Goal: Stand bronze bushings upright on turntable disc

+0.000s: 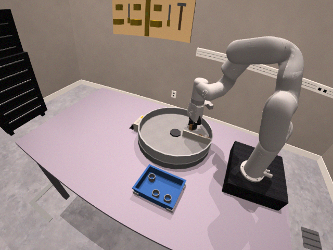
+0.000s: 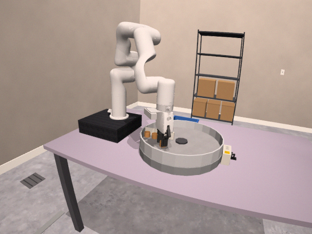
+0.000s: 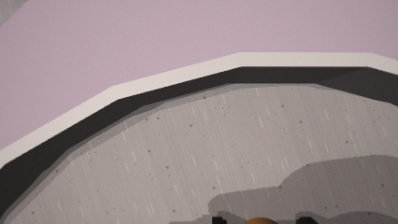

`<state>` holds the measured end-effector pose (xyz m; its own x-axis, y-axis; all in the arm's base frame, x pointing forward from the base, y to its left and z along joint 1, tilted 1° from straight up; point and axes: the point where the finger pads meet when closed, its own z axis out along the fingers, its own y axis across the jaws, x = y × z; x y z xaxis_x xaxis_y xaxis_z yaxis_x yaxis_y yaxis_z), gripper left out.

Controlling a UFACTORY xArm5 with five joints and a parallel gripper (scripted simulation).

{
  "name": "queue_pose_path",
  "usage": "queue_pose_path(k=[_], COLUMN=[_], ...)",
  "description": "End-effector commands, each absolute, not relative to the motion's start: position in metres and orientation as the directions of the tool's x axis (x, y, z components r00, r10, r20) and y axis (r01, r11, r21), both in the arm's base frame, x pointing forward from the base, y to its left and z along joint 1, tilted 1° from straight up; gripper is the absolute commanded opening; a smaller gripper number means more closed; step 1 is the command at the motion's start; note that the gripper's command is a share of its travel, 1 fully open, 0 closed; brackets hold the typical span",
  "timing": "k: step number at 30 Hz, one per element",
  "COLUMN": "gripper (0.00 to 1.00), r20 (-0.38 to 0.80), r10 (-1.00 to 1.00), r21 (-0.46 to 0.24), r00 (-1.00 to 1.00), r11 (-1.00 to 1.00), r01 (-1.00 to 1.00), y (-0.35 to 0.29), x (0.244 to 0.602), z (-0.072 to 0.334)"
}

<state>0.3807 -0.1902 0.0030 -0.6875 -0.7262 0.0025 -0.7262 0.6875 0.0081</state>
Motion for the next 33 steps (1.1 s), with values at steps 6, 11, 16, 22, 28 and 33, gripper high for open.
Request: queue_pose_path(k=[6, 11, 16, 22, 28, 33], gripper=[0.42, 0.42, 0.42, 0.42, 0.42, 0.42], r20=[0.001, 0.001, 0.001, 0.001, 0.001, 0.001], r10=[-0.726, -0.726, -0.726, -0.726, -0.726, -0.726], r21=[0.005, 0.005, 0.005, 0.005, 0.005, 0.005], r00=[-0.687, -0.687, -0.687, -0.687, -0.687, -0.687], r11=[0.687, 0.687, 0.687, 0.687, 0.687, 0.687], r01=[-0.726, -0.726, -0.726, -0.726, -0.726, -0.726], y=[-0.191, -0.191, -0.191, -0.191, -0.191, -0.191], x=[0.382, 0.382, 0.382, 0.382, 0.382, 0.382], z=[0.004, 0.013, 0.035, 0.053, 0.065, 0.065])
